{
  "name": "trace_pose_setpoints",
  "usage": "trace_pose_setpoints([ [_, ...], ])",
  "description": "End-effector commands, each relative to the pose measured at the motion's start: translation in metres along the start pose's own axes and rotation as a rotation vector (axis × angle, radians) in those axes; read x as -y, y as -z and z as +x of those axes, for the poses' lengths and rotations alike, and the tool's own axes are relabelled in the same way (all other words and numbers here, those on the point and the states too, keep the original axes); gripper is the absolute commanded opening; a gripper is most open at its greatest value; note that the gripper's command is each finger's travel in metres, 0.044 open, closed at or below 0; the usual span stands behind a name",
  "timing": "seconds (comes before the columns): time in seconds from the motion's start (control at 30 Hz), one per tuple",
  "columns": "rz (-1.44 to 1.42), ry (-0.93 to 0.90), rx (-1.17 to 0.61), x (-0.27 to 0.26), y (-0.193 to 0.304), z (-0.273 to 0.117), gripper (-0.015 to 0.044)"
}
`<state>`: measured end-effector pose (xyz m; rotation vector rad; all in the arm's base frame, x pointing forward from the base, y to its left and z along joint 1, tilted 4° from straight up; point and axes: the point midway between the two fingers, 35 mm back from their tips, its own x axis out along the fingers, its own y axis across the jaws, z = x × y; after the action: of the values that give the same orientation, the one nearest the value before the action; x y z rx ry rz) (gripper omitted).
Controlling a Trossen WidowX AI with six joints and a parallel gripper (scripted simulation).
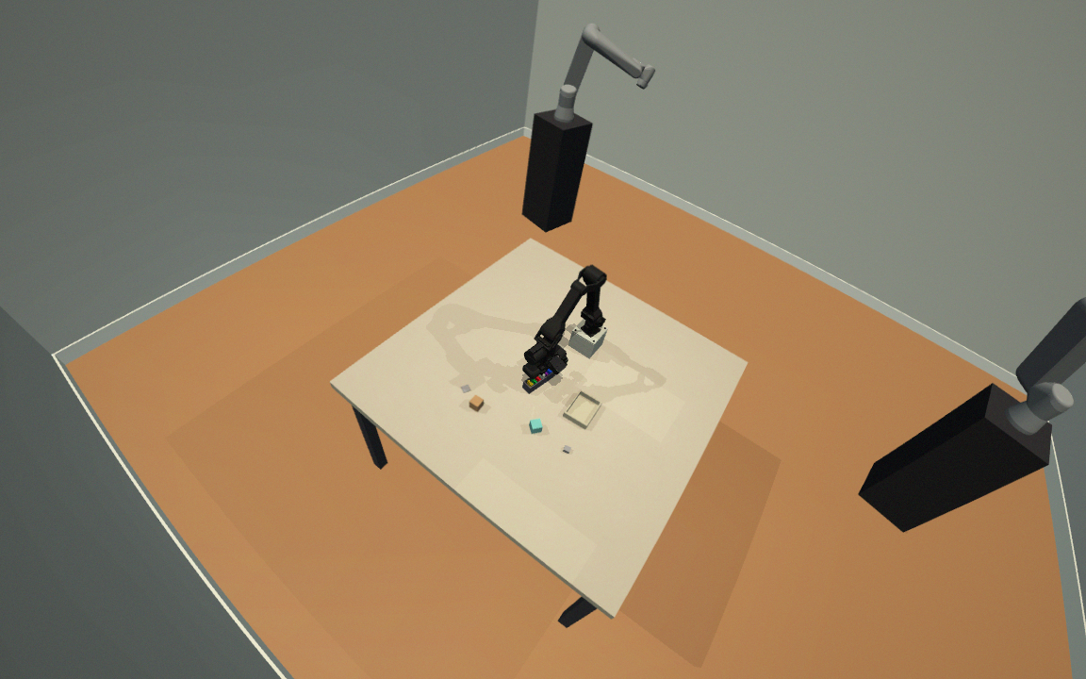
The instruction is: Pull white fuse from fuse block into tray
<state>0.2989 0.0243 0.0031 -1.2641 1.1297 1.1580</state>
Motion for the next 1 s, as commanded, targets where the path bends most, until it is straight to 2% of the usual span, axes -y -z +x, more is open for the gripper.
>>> trace_pose_setpoints([
  [0.0,0.001,0.001,-0.001,0.001,0.0,-0.002,0.0],
  [0.97,0.002,0.001,-0.002,0.0,0.0,-0.017,0.0],
])
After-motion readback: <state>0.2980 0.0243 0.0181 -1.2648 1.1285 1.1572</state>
